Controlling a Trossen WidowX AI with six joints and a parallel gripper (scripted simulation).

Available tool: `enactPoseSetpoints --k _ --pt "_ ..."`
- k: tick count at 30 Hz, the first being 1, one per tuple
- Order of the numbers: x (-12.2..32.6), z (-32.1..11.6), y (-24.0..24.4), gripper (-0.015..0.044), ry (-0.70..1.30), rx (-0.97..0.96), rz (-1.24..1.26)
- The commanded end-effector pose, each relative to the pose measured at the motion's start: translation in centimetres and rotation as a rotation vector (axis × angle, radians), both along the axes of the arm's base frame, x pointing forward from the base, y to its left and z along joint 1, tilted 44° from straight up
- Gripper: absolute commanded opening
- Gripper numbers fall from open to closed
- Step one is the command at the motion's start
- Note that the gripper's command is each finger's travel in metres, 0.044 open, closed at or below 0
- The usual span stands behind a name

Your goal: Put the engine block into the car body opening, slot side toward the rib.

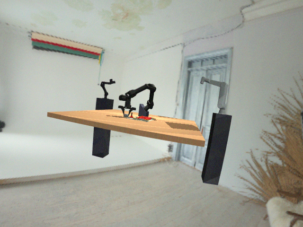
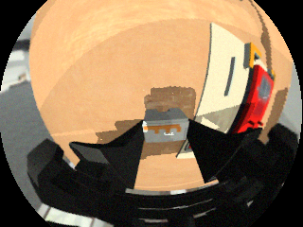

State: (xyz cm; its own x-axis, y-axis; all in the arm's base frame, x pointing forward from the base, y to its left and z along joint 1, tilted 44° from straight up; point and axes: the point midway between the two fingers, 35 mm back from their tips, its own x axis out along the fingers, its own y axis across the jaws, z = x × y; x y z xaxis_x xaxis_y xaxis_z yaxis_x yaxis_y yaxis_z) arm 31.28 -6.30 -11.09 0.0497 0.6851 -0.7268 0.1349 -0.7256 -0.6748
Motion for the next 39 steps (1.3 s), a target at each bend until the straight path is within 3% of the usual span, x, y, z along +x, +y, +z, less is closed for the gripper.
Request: enactPoseSetpoints --k 1,15,39 --pt "0.0 0.0 0.0 0.0079 0.001 -0.002 0.003" --pt "0.0 0.0 0.0 0.044 0.001 -0.002 0.003" --pt "-0.1 2.9 -3.0 0.044 0.015 0.007 -0.001"
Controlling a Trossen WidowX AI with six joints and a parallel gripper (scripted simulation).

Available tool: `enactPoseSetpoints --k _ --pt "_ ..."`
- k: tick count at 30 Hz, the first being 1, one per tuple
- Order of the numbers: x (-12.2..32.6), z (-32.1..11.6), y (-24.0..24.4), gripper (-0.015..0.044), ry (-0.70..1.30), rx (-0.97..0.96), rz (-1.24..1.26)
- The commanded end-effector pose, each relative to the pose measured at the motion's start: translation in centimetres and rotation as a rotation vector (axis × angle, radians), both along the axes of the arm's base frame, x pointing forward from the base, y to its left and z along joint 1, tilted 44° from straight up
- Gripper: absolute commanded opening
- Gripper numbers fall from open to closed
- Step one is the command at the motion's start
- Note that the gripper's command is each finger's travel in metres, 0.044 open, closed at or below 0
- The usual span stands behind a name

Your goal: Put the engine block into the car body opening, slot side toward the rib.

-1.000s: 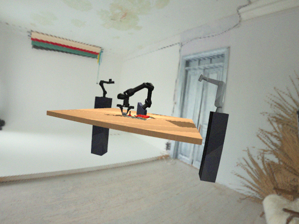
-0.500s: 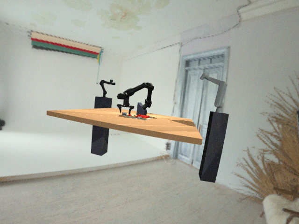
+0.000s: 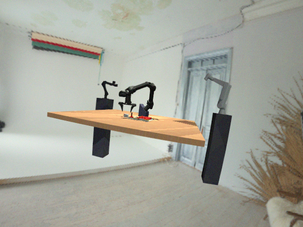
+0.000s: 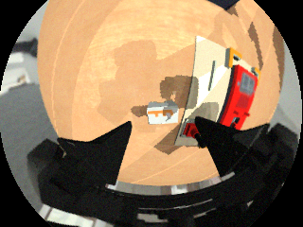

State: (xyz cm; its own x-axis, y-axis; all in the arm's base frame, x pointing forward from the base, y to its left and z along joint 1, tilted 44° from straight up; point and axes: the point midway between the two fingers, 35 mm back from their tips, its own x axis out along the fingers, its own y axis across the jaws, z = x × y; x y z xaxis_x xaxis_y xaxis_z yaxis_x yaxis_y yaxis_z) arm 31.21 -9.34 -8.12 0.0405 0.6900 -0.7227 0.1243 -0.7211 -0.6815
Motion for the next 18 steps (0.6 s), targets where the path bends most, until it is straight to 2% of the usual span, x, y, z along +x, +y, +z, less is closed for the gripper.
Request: enactPoseSetpoints --k 1,10,18 --pt "0.0 -0.04 0.08 0.044 0.001 0.0 0.0" --pt "0.01 -0.02 0.05 0.044 -0.015 -0.001 0.017" --pt "0.02 0.23 -0.2 0.044 -0.202 -0.012 0.214"
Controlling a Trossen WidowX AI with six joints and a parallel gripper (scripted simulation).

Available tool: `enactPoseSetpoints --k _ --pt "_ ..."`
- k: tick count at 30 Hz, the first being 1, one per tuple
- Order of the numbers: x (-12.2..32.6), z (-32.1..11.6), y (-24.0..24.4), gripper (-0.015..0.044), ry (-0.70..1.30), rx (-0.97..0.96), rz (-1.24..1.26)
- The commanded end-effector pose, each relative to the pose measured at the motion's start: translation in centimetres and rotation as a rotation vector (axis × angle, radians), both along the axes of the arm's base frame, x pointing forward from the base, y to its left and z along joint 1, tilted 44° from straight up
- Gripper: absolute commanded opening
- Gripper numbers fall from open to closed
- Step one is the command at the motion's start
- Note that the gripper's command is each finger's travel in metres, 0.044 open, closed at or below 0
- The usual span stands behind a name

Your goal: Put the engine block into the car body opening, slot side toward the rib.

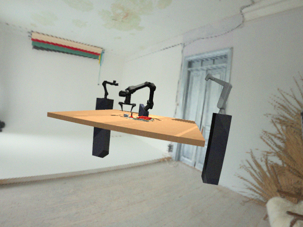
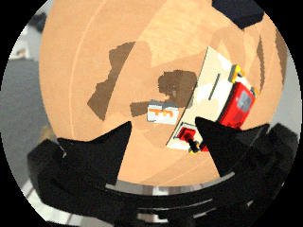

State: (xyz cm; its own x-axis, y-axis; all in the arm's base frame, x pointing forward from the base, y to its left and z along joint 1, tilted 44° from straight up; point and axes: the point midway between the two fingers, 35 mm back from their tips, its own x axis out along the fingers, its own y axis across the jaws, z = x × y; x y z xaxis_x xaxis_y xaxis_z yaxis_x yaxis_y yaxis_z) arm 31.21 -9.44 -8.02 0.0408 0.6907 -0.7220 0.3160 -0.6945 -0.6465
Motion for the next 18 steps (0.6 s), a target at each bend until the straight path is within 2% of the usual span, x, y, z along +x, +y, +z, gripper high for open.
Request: enactPoseSetpoints --k 1,18 --pt "0.02 0.16 -0.14 0.044 -0.09 -0.007 0.096" --pt "0.04 0.71 -0.69 0.044 -0.495 -0.031 0.523"
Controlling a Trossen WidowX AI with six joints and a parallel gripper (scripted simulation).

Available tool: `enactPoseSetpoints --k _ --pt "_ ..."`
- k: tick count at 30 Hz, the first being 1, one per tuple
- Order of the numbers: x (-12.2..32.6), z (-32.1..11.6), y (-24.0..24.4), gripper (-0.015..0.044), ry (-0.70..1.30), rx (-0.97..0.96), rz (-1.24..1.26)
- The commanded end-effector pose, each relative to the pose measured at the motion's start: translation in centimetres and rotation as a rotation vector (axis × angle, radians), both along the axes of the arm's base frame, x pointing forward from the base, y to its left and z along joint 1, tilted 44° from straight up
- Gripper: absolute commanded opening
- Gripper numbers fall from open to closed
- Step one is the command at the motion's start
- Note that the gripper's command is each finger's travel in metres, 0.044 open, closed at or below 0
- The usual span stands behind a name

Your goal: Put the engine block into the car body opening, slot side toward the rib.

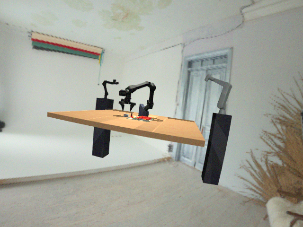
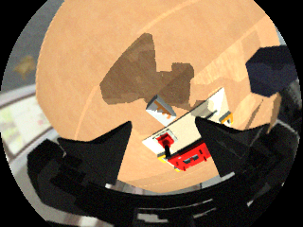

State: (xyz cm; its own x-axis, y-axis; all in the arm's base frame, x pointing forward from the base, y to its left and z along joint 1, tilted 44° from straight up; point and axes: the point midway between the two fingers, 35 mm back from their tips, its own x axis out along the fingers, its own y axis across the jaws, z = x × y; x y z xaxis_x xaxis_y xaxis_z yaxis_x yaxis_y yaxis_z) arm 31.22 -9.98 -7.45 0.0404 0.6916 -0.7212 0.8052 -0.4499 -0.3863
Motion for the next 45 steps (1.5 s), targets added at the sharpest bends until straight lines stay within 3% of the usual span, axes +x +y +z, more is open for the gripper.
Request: enactPoseSetpoints --k 1,45 --pt "0.0 0.2 -0.2 0.044 -0.095 -0.009 0.103" --pt "0.0 1.6 -1.6 0.044 -1.145 -0.066 1.209"
